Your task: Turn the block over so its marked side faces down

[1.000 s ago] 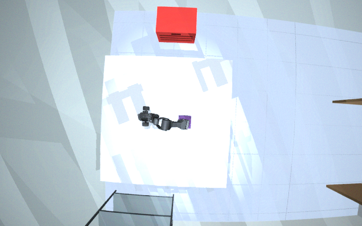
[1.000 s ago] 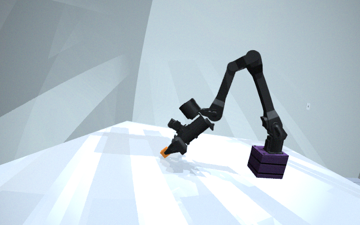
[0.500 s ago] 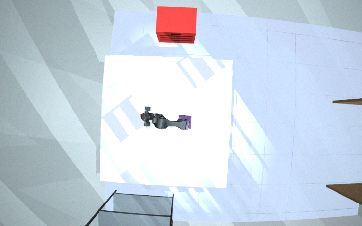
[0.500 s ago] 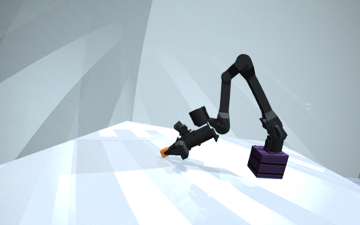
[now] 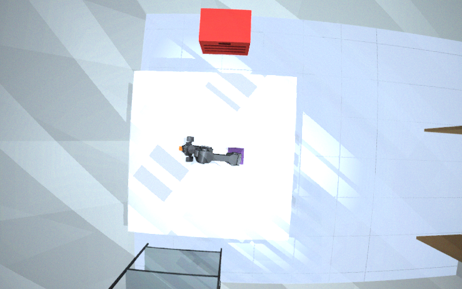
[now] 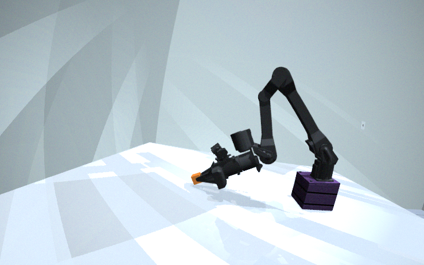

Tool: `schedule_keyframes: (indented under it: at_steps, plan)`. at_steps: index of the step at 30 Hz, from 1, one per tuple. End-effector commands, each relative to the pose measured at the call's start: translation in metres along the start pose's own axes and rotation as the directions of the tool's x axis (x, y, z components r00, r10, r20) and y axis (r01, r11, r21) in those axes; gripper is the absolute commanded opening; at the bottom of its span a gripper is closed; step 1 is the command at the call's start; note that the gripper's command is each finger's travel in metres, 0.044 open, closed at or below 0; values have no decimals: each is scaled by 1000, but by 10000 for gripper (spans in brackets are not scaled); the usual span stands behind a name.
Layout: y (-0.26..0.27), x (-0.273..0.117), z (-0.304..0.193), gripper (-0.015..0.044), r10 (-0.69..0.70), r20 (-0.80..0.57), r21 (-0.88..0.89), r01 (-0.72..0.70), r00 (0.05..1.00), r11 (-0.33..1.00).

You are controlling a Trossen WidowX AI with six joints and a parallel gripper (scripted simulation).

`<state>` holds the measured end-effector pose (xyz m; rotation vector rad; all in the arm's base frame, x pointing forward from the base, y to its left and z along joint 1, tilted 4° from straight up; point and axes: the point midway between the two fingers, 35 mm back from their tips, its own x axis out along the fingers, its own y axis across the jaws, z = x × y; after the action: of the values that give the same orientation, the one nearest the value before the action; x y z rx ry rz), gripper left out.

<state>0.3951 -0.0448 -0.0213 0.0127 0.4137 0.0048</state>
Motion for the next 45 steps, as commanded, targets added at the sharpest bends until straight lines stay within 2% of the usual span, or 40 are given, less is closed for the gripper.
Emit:
schedule_keyframes:
  at_steps: [1, 8, 25, 45]
  plan:
    - [1, -2, -1, 0, 6, 3, 7, -6, 1000, 1000]
    - [1, -2, -1, 0, 6, 3, 7, -6, 1000, 1000]
    - [1, -2, -1, 440, 6, 3, 7, -6, 1000, 1000]
    - [1, -2, -1, 440, 6, 3, 7, -6, 1000, 1000]
